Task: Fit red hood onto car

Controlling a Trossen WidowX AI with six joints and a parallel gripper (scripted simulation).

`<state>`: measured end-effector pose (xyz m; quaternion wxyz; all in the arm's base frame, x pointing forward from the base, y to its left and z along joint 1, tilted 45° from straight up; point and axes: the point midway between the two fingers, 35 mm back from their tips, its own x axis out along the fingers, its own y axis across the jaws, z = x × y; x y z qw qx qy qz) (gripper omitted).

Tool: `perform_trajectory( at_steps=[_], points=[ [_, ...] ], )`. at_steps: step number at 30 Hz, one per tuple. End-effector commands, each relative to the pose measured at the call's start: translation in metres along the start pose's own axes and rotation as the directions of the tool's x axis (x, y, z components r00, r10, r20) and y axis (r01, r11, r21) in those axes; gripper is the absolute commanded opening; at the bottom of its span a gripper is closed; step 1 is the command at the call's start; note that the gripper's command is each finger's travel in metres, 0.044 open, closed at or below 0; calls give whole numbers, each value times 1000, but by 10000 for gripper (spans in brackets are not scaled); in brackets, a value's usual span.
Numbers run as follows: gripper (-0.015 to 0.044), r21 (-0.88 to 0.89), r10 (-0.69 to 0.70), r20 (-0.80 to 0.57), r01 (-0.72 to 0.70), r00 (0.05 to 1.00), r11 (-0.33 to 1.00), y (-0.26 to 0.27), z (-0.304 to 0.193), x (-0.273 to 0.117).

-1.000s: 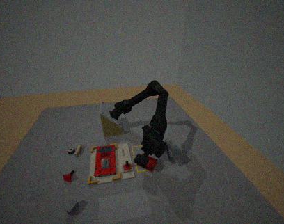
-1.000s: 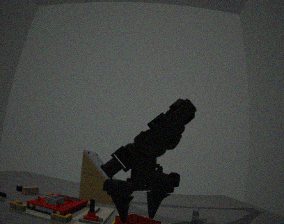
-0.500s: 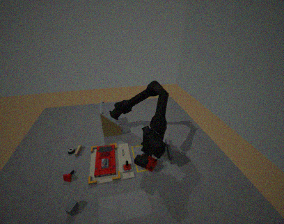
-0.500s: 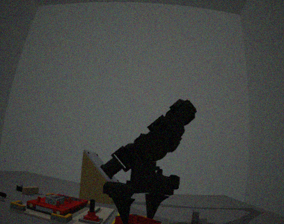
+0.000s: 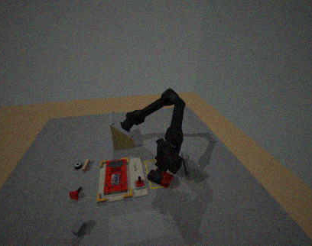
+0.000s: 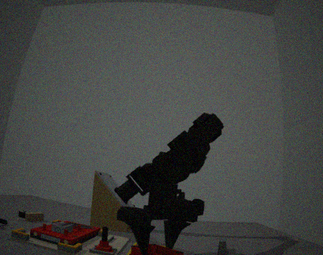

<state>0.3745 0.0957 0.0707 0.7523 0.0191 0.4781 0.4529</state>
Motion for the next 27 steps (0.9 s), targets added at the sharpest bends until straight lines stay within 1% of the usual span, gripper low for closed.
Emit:
perform_trajectory(
  at_steps=[1, 5, 6, 27],
  points=[
    [111, -2, -1, 1, 1, 1000, 1000, 0, 0, -3],
    [6, -2, -1, 1, 1, 1000, 1000, 0, 0, -9],
    [0, -2, -1, 1, 1, 1000, 1000, 0, 0, -10],
    [0, -2, -2, -1, 2, 1000, 1000, 0, 0, -55]
  ],
)
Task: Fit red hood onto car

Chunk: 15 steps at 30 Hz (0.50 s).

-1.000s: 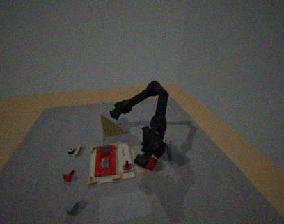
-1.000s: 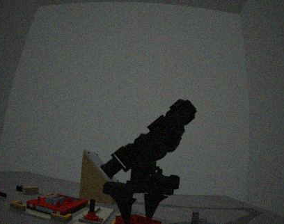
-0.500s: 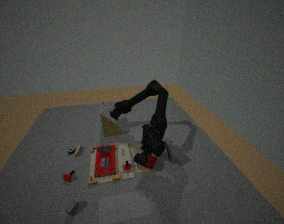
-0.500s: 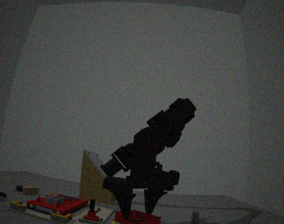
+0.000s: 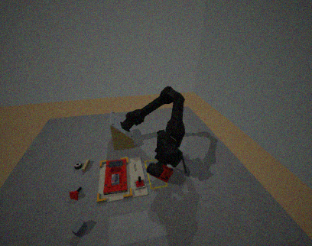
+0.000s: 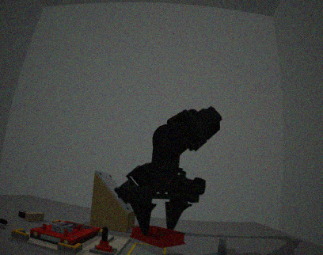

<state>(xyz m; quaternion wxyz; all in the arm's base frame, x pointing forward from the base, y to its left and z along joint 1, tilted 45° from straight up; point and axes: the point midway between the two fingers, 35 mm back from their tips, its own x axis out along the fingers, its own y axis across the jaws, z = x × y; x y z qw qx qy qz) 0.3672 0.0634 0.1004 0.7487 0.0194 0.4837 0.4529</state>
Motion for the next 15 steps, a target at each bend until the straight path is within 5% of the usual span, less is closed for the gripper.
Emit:
perform_trajectory(
  at_steps=[1, 15],
  points=[
    [0, -7, -6, 11, 6, 1000, 1000, 0, 2, -13],
    [0, -7, -6, 10, 6, 1000, 1000, 0, 2, -36]
  ],
)
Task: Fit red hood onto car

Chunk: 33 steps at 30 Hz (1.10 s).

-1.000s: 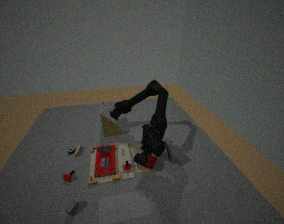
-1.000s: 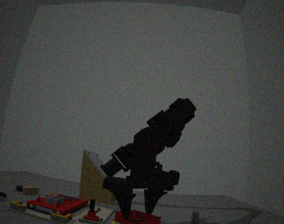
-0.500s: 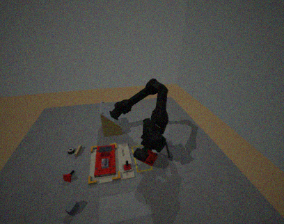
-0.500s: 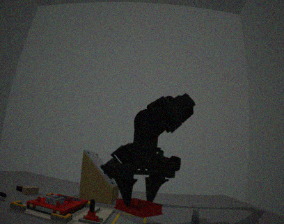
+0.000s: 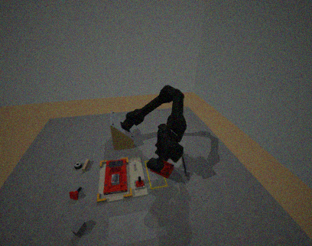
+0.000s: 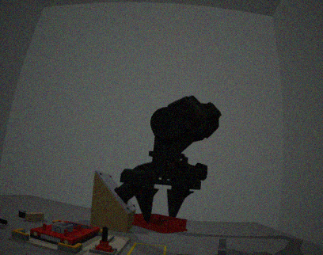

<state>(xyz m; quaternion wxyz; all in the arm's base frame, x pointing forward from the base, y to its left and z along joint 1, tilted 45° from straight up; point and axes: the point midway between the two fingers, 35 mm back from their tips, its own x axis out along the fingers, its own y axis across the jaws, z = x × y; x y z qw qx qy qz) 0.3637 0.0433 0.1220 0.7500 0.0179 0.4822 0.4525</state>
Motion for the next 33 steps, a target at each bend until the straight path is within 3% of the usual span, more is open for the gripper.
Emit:
perform_trajectory(
  at_steps=[1, 6, 33],
  points=[
    [0, -4, -3, 8, 3, 1000, 1000, 0, 1, -8],
    [0, -12, -1, 1, 1, 1000, 1000, 0, 0, -4],
    [0, -460, -3, 0, 2, 1000, 888, -1, -1, -5]
  ],
)
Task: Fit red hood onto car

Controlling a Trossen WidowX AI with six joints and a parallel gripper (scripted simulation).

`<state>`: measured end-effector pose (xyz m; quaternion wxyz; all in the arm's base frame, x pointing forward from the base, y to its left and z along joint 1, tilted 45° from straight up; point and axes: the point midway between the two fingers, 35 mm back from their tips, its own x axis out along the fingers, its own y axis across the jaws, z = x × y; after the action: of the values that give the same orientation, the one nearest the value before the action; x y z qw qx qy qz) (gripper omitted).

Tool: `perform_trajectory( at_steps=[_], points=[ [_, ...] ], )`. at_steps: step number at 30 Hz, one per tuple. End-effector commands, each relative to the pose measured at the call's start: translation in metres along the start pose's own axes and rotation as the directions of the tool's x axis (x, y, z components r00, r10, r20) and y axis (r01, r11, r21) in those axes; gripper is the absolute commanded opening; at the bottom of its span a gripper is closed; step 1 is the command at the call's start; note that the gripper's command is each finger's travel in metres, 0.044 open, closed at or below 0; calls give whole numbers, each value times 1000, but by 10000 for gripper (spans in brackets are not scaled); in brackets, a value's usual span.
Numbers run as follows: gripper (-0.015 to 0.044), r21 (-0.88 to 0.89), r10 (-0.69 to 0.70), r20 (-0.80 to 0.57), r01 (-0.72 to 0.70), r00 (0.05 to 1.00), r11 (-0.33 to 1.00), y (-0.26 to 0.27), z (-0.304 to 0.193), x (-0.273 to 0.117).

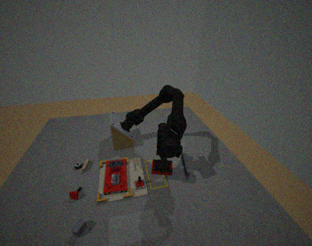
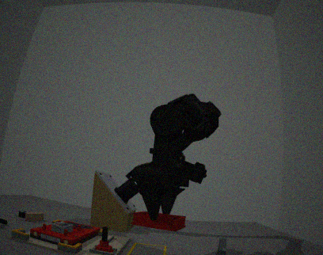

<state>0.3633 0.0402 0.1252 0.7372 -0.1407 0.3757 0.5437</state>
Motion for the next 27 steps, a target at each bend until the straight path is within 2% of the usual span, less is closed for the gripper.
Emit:
perform_trajectory(
  at_steps=[1, 27],
  points=[
    [0, -70, -1, -2, 1, 1000, 998, -1, -1, 0],
    [0, -498, -3, -3, 1, 1000, 867, -1, -3, -1]
  ],
)
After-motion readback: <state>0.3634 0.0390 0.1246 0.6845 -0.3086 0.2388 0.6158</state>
